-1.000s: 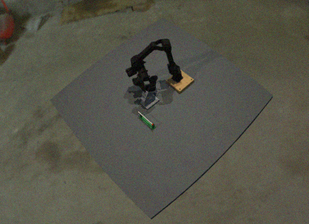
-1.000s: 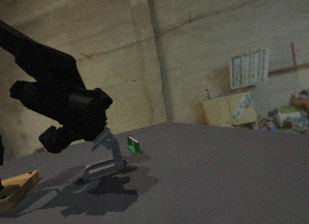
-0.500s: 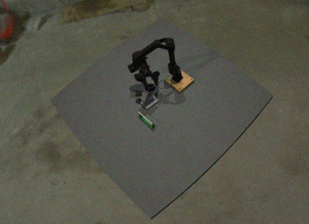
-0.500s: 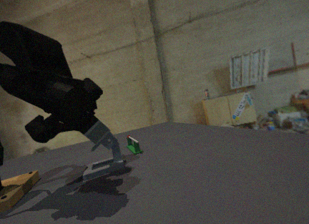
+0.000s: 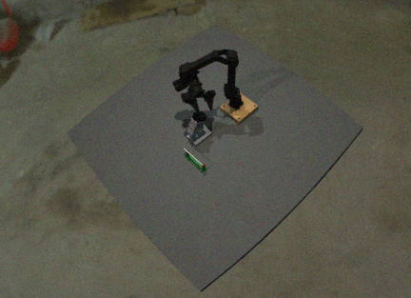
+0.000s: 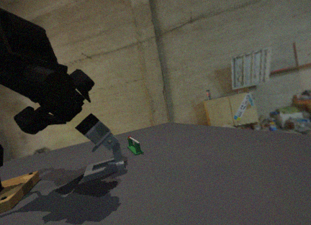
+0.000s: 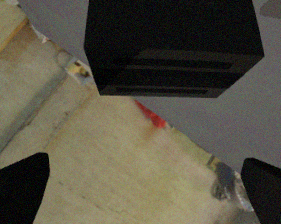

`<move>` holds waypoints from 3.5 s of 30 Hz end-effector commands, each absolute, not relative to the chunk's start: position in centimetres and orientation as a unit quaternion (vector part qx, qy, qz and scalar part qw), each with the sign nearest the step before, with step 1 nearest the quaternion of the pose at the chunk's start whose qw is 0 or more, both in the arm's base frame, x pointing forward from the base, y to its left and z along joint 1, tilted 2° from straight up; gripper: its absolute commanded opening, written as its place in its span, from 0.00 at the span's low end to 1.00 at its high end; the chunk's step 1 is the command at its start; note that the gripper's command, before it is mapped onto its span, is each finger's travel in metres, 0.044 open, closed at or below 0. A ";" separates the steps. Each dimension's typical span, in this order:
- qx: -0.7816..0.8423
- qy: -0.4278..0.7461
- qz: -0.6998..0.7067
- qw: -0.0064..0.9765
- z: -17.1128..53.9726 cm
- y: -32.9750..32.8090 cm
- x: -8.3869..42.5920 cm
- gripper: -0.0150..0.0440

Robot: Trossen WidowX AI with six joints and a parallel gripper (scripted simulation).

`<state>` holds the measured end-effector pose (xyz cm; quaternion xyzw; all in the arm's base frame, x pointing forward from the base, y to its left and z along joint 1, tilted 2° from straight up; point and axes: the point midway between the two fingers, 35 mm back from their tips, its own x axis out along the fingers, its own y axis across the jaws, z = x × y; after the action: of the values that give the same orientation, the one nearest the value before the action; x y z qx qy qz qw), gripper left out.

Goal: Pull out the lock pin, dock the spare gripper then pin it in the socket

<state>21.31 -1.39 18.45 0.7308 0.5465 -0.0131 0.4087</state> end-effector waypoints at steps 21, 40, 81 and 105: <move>0.742 0.510 -0.045 0.432 23.0 -0.6 21.1 1.00; 0.735 0.509 -0.060 0.443 23.1 4.6 21.8 0.64; -0.565 0.564 0.402 0.448 15.5 9.0 40.0 0.56; -0.564 0.568 0.404 0.443 12.1 8.5 40.1 0.56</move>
<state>40.09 8.55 13.59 -0.5626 0.5658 0.4011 0.4499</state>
